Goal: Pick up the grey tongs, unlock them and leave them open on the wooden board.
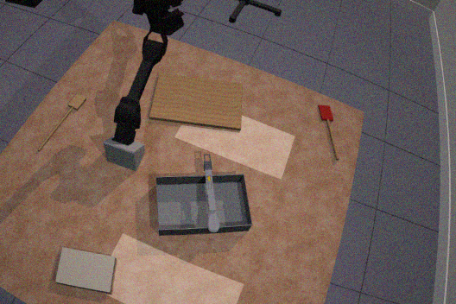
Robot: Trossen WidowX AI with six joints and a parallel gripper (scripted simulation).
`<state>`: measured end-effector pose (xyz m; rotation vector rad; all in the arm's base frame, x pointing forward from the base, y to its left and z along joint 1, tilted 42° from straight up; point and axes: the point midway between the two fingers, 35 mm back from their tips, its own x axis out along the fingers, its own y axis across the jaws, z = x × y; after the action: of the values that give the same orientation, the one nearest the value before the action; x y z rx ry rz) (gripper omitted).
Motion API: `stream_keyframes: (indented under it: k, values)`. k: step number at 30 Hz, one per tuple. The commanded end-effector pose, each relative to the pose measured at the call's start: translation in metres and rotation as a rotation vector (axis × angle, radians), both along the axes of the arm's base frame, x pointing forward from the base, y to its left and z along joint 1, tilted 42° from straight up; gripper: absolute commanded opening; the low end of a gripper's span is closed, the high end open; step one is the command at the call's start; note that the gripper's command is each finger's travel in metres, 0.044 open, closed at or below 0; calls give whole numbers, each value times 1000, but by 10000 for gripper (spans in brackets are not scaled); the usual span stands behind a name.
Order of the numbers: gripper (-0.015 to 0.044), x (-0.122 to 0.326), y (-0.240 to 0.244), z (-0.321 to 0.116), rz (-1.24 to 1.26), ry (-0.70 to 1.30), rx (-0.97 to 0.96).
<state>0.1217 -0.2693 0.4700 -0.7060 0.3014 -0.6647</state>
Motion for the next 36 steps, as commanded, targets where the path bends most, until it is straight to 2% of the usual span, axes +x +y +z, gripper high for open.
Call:
stream_keyframes:
  k: [1,6,17,27,36]
  values:
    - [260,31,-21,-53,113,79,97]
    - [260,57,-26,-85,215,146,113]
    - [260,137,-16,-216,604,407,114]
    - [260,189,49,-334,1026,569,64]
    - [260,199,138,-427,1450,608,-39]
